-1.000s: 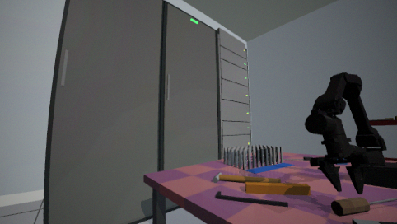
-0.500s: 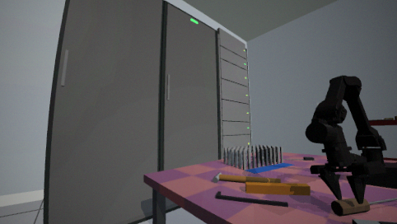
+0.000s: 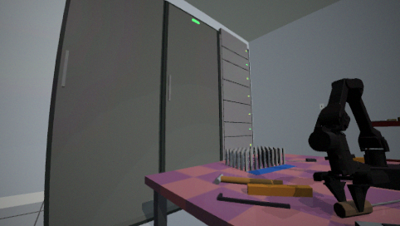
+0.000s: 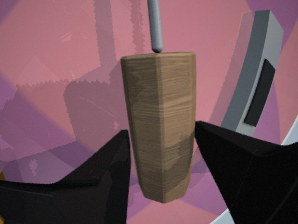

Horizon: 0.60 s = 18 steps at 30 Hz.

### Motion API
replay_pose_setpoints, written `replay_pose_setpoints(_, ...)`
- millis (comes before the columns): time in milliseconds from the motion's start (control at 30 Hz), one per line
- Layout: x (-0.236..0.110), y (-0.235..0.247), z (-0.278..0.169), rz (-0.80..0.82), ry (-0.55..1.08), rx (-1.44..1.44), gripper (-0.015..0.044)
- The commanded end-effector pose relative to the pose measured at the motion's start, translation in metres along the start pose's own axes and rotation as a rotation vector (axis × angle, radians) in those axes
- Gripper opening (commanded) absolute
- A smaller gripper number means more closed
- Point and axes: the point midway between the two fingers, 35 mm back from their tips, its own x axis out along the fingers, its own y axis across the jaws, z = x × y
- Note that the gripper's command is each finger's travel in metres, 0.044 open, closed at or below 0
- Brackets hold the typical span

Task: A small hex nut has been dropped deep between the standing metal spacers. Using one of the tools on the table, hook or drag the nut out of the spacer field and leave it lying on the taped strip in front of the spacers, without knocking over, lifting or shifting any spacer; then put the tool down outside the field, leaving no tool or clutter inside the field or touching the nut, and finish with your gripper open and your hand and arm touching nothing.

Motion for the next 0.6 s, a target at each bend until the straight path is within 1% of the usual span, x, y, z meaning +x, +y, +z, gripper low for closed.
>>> replay_pose_setpoints(0,0.002,0.001,0.002,-0.003,-0.007,-0.002,0.0175)
replay_pose_setpoints(133,0.002,0.001,0.002,-0.003,-0.007,-0.002,0.0148)
replay_pose_setpoints(233,-0.001,0.002,0.001,0.006,0.001,0.043,0.0069)
replay_pose_setpoints(300,-0.016,-0.003,-0.001,0.004,0.000,0.032,0.0017)
replay_pose_setpoints(333,-0.024,-0.005,-0.001,0.003,0.000,0.027,0.0000)
replay_pose_setpoints(467,-0.053,-0.013,0.000,0.000,-0.001,0.005,0.0000)
replay_pose_setpoints(567,-0.058,-0.014,0.000,-0.001,-0.002,0.000,0.0000)
